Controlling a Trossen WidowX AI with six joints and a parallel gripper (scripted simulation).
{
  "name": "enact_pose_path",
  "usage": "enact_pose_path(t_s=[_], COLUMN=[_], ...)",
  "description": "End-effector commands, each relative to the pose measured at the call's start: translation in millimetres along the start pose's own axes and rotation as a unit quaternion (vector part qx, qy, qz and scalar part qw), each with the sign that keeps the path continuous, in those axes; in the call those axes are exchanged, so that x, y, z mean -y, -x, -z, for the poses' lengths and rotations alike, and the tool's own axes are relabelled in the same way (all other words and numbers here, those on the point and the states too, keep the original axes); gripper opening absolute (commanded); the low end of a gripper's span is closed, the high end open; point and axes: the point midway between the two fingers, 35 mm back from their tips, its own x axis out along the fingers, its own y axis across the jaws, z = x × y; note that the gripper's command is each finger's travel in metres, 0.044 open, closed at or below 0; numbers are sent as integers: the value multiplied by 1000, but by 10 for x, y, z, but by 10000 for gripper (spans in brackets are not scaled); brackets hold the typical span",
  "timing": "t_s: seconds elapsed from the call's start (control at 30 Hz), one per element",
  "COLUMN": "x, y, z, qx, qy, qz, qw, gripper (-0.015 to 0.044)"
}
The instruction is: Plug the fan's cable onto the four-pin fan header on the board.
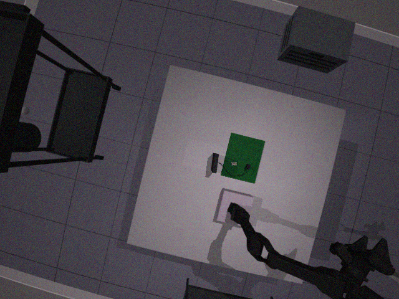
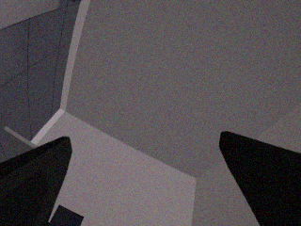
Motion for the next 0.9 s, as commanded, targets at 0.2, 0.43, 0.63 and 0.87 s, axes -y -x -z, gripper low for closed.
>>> enact_pose_path(t_s=[0.2, 0.43, 0.63, 0.87], x=[-402, -592, -735, -896], y=[-928, -1237, -1314, -1168], z=[-1079, -1909, -2675, -3541], qx=[96, 115, 94, 21], qy=[-374, -527, -608, -643], qz=[-124, -247, -365, -496], qw=[914, 805, 699, 583], gripper=[440, 440, 440, 440])
